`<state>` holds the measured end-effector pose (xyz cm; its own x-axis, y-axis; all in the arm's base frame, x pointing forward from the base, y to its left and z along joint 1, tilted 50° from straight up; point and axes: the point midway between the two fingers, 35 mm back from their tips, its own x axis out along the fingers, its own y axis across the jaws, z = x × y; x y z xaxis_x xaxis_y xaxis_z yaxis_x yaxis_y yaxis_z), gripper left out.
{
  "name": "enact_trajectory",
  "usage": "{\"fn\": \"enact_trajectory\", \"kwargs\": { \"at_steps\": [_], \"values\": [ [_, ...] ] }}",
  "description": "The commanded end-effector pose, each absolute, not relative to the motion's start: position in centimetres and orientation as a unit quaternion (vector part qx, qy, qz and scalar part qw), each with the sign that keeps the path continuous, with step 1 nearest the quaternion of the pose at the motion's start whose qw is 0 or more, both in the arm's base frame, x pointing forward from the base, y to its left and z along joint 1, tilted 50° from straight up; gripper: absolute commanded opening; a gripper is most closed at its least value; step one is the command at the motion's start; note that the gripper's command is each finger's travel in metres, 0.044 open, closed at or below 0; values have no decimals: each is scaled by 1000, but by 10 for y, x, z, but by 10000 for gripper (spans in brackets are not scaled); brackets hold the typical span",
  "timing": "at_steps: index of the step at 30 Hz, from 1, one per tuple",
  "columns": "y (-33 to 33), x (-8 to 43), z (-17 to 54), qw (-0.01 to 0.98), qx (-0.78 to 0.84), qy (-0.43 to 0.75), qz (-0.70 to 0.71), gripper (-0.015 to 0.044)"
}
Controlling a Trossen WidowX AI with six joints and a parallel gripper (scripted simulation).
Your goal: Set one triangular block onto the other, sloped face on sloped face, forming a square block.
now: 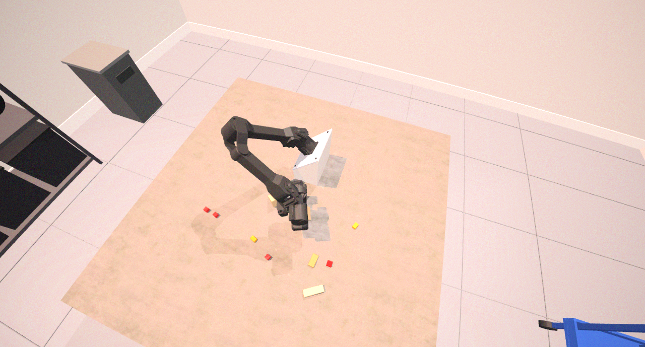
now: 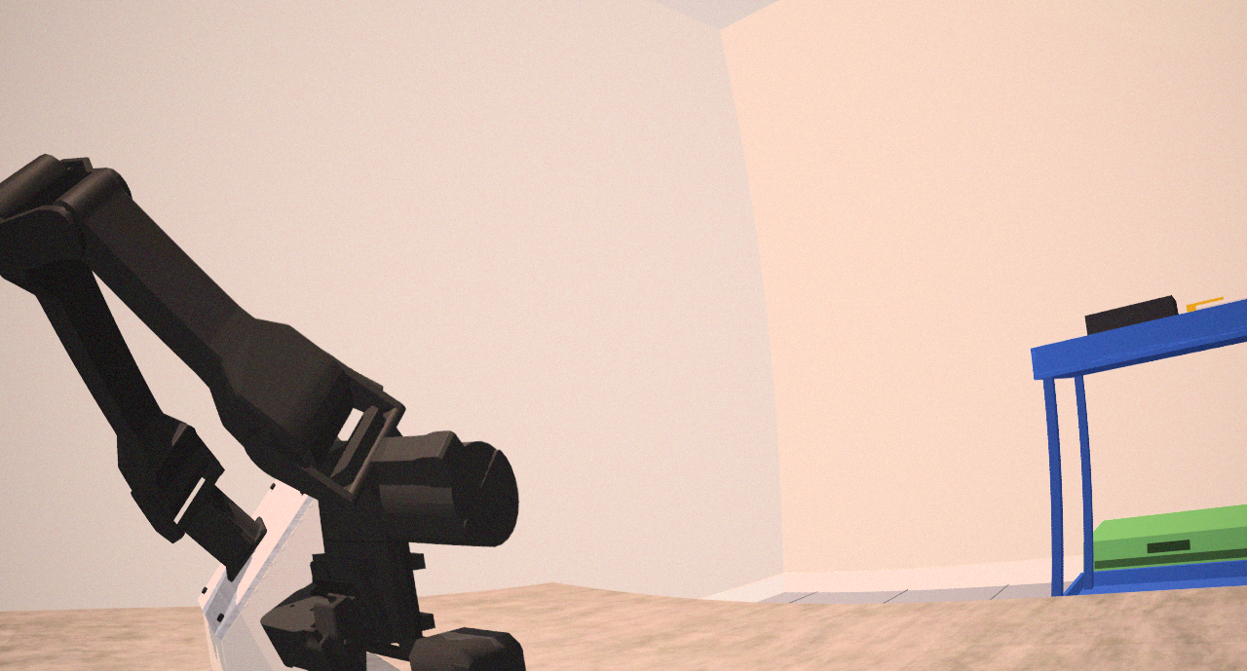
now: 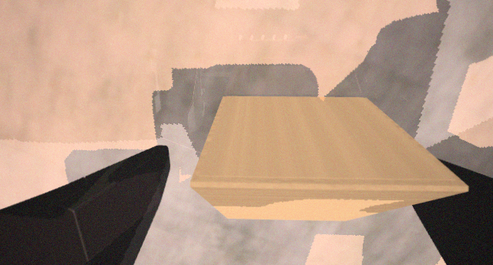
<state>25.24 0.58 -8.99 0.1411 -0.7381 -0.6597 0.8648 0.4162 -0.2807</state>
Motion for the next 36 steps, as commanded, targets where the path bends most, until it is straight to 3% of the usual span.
{"fn": "enact_trajectory", "kwargs": {
  "at_steps": [1, 5, 11, 19, 28, 36],
  "values": [
    [0, 250, -94, 750, 75, 382, -535, 440],
    [-3, 250, -96, 750, 75, 381, -535, 440],
    [-3, 250, -96, 750, 75, 381, -535, 282],
    [-3, 250, -96, 750, 75, 381, -535, 229],
    [12, 248, -84, 750, 78, 382, -535, 0],
    [20, 246, -76, 749, 80, 381, -536, 0]
  ]
}}
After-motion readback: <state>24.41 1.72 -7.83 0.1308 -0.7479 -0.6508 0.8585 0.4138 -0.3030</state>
